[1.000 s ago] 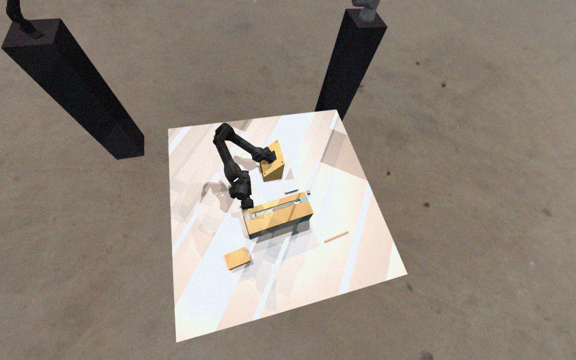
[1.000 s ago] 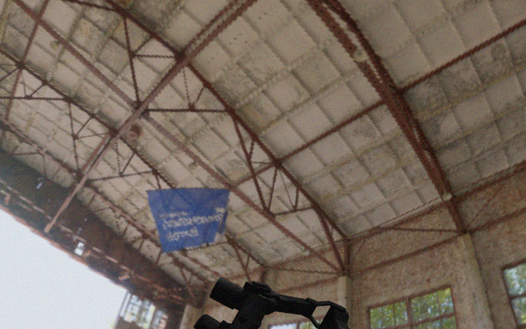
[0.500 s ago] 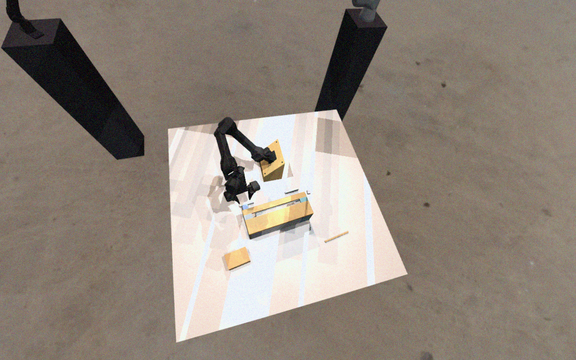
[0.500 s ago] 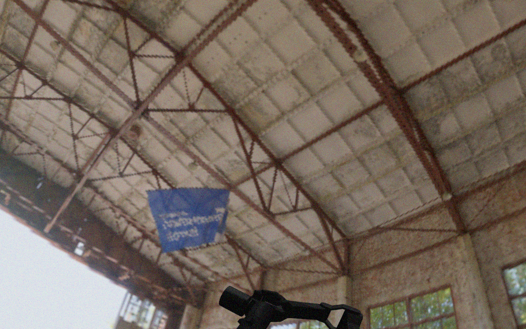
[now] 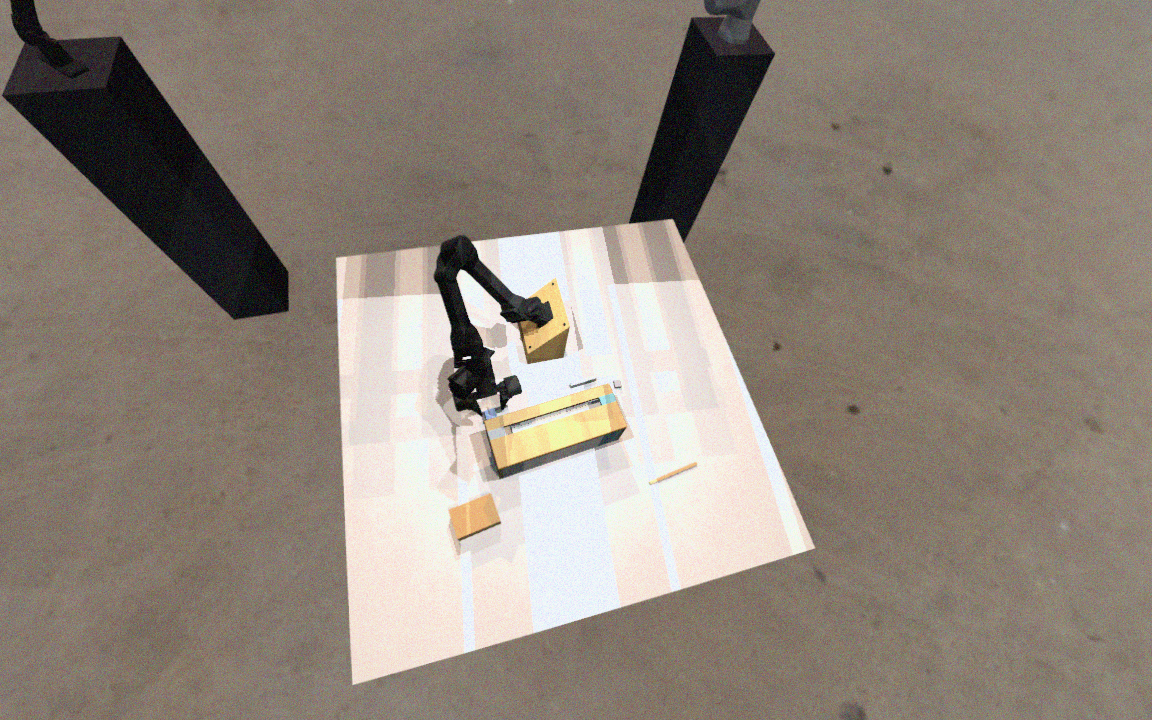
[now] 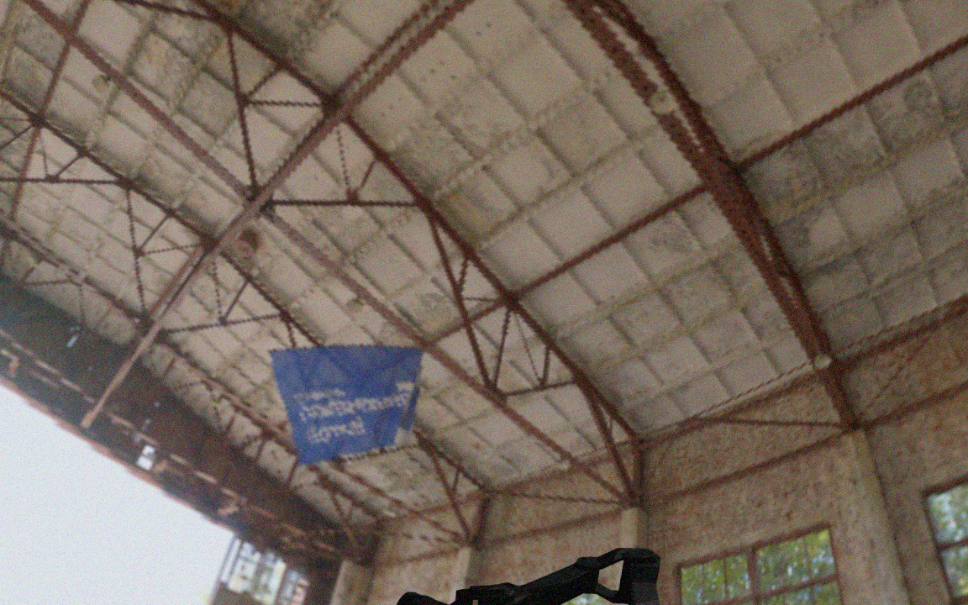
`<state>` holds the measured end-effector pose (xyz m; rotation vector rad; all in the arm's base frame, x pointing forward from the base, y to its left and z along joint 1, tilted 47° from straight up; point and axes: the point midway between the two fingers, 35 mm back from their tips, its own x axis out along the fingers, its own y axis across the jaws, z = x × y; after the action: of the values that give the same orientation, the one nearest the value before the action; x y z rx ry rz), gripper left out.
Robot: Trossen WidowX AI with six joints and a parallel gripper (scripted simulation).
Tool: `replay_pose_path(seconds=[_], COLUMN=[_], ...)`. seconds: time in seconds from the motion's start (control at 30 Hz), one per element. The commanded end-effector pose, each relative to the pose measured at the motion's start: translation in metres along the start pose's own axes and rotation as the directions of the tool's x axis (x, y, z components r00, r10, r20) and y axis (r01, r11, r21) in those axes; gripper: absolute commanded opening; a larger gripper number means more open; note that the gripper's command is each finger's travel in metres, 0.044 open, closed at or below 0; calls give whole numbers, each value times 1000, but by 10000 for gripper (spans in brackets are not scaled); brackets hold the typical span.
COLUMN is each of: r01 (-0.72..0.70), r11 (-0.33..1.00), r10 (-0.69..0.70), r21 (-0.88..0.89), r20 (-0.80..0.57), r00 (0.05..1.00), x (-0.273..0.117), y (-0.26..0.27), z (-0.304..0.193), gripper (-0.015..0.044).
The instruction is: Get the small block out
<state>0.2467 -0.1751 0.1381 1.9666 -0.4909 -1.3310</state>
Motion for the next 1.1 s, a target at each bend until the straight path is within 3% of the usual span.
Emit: replay_pose_path(seconds=[0.0,1.07], r01=[-3,-3], r11=[1000,1000], r10=[3,3], r21=[-7,-7], r20=[-8,-6], r00=[1000,1000], x=[13,59], y=[-2,1], z=[9,27], gripper=[285,285])
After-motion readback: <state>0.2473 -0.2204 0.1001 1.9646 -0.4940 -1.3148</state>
